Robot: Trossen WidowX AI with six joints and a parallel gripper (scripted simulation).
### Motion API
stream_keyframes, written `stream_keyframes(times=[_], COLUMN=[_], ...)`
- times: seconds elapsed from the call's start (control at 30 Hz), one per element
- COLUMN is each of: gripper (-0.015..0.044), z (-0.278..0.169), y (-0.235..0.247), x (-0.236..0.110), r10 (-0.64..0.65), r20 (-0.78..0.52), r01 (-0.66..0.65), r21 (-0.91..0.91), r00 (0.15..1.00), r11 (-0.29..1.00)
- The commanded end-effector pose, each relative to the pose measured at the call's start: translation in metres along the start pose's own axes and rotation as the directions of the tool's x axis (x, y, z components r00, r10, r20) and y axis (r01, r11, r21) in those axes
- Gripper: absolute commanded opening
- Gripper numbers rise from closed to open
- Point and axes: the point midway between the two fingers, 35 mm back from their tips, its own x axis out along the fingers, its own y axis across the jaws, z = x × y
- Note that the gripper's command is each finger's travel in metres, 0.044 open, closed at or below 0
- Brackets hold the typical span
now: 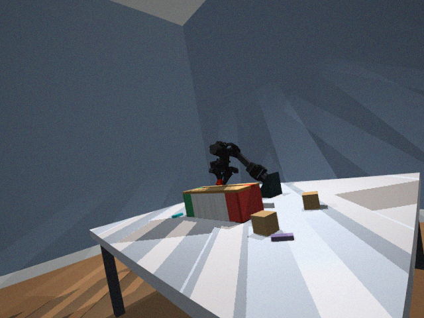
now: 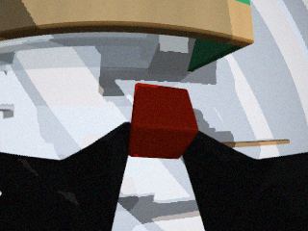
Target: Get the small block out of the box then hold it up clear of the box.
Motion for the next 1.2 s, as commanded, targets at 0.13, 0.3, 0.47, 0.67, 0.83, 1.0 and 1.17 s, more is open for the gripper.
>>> stream_keyframes(times=[0.13,0.3,0.47,0.67,0.83,1.0,1.17], gripper=[0.0000,0.0000,0.0000,0.0000,0.0000,0.0000,0.0000], z=[0.000,-0.001,-0.002,-0.003,-0.004,-0.004,-0.005], y=[0.001,0.002,0.003,0.004,0.005,0.005,0.005], x=[-0.009,-0.013,-0.018,-0.023,-0.028,-0.033,-0.038], r10=[-0.027,-0.041,-0.055,-0.073,-0.089,-0.104,-0.120], r20=[0.008,0.011,0.017,0.025,0.033,0.043,0.054], r01=[0.028,0.040,0.050,0.056,0.055,0.048,0.033], r21=[-0.374,-0.566,-0.731,-0.883,-0.963,-0.998,-0.985], r00=[1.000,0.999,0.998,0.997,0.996,0.994,0.991], r11=[0.927,0.823,0.680,0.466,0.263,0.047,-0.170])
